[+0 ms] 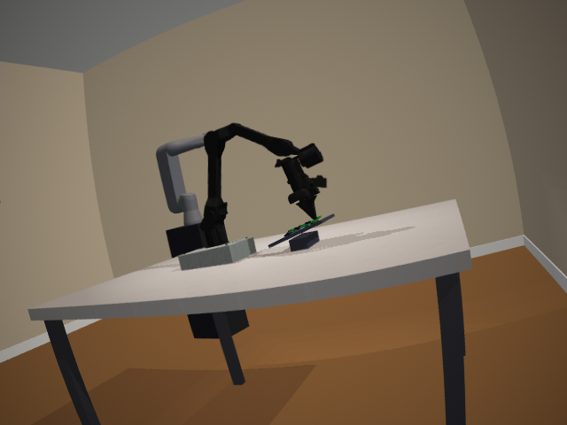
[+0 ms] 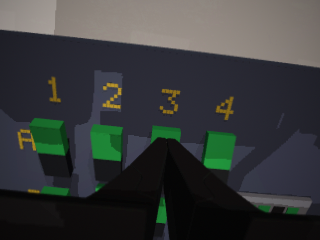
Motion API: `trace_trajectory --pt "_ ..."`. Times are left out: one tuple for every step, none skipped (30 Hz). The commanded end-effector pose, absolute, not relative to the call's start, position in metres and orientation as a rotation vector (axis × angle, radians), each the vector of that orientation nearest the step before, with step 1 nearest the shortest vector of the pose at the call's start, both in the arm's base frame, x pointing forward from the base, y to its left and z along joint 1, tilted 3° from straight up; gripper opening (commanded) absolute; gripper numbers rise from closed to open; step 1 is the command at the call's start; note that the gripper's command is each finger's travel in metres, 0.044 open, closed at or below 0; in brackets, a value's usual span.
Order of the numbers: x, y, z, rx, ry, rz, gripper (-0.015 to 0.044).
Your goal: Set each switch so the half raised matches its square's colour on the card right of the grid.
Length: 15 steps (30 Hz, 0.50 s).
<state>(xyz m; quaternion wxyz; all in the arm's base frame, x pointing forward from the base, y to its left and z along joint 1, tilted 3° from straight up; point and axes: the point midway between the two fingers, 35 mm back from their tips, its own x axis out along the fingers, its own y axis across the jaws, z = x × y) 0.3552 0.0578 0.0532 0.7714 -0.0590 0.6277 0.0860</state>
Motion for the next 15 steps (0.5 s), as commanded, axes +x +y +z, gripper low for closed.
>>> trace_trajectory --pt "0.355 0.058 0.057 -0.128 1.359 0.186 0.0" --pt "0.353 0.057 0.067 -0.126 1.355 0.186 0.0" --pt "0.349 0.056 0.085 -0.124 1.349 0.185 0.0" --pt "0.345 0.055 0.102 -0.122 1.342 0.185 0.0" --pt "0.341 0.054 0.112 -0.121 1.339 0.185 0.0" --pt "0.34 0.054 0.116 -0.121 1.337 0.184 0.0" --pt "0.34 0.054 0.116 -0.121 1.337 0.184 0.0" --pt "0.34 0.054 0.116 -0.121 1.337 0.184 0.0" --pt "0.34 0.054 0.116 -0.121 1.337 0.184 0.0" --pt "0.339 0.051 0.115 -0.121 1.338 0.184 0.0" --pt "0.336 0.044 0.114 -0.122 1.338 0.184 0.0" --pt "0.332 0.033 0.112 -0.122 1.338 0.183 0.0" --pt "0.329 0.026 0.111 -0.123 1.339 0.183 0.0" --pt "0.328 0.024 0.111 -0.123 1.339 0.183 0.0" --pt "0.328 0.024 0.111 -0.123 1.339 0.183 0.0"
